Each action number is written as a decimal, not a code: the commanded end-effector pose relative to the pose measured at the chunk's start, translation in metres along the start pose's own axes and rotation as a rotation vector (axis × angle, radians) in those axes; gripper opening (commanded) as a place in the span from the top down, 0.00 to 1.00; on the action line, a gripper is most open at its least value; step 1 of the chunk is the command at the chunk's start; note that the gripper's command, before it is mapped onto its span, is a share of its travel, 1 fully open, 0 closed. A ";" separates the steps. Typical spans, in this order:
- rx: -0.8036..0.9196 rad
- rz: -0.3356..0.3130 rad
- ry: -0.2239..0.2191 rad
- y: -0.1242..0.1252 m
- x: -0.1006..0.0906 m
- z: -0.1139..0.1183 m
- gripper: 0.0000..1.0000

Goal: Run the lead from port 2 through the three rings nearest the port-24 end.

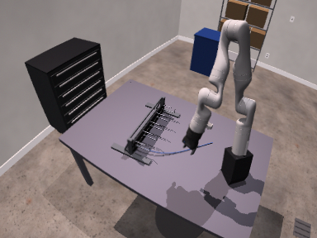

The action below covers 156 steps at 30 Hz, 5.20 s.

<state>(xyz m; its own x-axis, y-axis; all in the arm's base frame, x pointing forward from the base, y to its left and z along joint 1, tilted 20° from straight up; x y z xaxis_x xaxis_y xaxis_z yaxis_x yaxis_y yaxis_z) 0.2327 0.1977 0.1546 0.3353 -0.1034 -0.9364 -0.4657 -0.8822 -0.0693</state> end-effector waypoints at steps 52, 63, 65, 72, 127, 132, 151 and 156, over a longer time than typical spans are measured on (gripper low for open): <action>-0.075 0.194 -0.034 0.184 0.053 -0.123 0.00; -0.075 0.194 -0.034 0.184 0.053 -0.123 1.00; -0.075 0.194 -0.034 0.184 0.053 -0.123 1.00; -0.075 0.194 -0.034 0.184 0.053 -0.123 1.00; 0.101 0.105 0.059 0.154 0.056 -0.180 1.00; 0.183 0.062 0.105 0.142 0.054 -0.209 1.00; 0.558 -0.155 0.345 0.118 0.009 -0.369 1.00; 0.635 -0.206 0.403 0.120 -0.009 -0.405 1.00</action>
<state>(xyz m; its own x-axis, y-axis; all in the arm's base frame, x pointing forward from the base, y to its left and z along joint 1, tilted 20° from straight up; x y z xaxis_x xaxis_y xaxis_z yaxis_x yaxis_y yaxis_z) 0.4937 -0.0777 0.2746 0.6521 -0.2170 -0.7265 -0.7090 -0.5139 -0.4829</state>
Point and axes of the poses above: the point where the finger pads meet when closed, its own x axis out along the fingers, its own z axis across the jaws, y = z × x, the point moved 8 cm from there along -x, back along the fingers, and after that the axes turned 9 degrees about x, right-handed, at the moved point
